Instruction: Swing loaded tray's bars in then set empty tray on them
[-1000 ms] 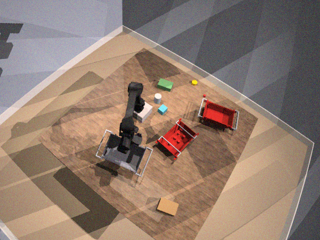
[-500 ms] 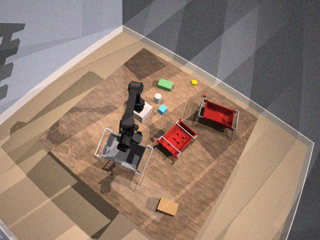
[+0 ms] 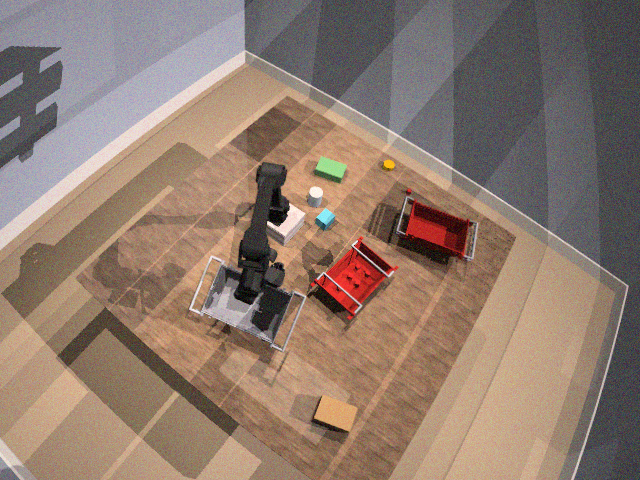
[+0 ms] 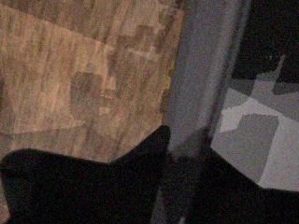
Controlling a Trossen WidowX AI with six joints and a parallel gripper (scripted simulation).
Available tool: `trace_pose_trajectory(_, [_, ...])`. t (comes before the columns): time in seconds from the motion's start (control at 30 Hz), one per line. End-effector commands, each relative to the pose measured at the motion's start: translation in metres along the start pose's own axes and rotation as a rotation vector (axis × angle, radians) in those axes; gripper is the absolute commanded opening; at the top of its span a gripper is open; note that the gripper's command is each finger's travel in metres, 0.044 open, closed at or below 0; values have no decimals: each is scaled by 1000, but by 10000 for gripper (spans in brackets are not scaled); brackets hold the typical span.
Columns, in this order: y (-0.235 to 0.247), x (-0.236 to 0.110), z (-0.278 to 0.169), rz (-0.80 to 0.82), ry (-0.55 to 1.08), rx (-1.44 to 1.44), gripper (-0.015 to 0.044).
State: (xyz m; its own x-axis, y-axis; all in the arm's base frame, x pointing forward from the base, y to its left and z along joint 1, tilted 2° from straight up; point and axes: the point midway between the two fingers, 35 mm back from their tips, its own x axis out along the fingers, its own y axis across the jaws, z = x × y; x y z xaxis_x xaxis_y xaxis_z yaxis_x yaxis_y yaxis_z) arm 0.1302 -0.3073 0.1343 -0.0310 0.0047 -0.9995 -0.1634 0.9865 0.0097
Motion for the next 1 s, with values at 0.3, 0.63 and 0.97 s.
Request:
trace_pose_trajectory(0.3, [8, -6, 33, -19, -8, -109, 0])
trace_pose_trajectory(0.63, [24, -6, 71, -20, -11, -242, 0])
trace_pose_trajectory(0.97, [44, -7, 106, -20, -15, -376, 0])
